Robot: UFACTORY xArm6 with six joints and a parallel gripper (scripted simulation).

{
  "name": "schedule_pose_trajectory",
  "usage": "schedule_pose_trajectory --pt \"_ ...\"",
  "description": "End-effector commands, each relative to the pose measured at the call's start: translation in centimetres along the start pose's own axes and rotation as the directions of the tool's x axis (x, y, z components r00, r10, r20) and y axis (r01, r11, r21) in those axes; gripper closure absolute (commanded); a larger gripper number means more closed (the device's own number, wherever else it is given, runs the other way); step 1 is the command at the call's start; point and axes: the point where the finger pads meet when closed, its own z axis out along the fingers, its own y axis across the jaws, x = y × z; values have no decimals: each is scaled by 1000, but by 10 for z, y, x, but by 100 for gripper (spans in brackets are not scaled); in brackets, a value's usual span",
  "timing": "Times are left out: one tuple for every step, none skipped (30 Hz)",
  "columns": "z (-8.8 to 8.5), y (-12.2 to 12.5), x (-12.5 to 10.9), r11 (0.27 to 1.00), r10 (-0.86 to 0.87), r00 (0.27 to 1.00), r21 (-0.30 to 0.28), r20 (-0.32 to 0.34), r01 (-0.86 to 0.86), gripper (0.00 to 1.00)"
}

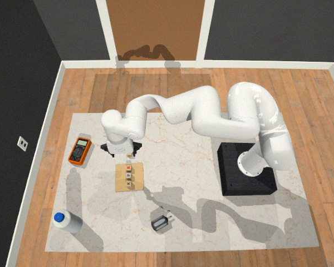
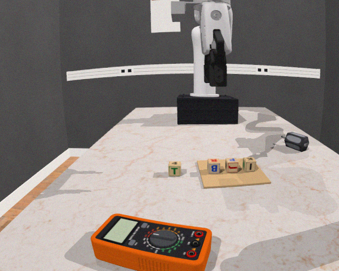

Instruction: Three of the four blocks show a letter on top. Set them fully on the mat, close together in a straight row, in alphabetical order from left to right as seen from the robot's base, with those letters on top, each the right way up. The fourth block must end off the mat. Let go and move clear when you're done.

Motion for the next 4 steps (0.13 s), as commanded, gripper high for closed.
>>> schedule_pose_trajectory --pt "-3 -2 0 1000 0 1000 6 -1 0 0" --pt "-3 -2 0 1000 0 1000 6 -1 0 0" --pt "-3 -2 0 1000 0 1000 6 -1 0 0" --pt "-3 -2 0 1000 0 1000 6 -1 0 0"
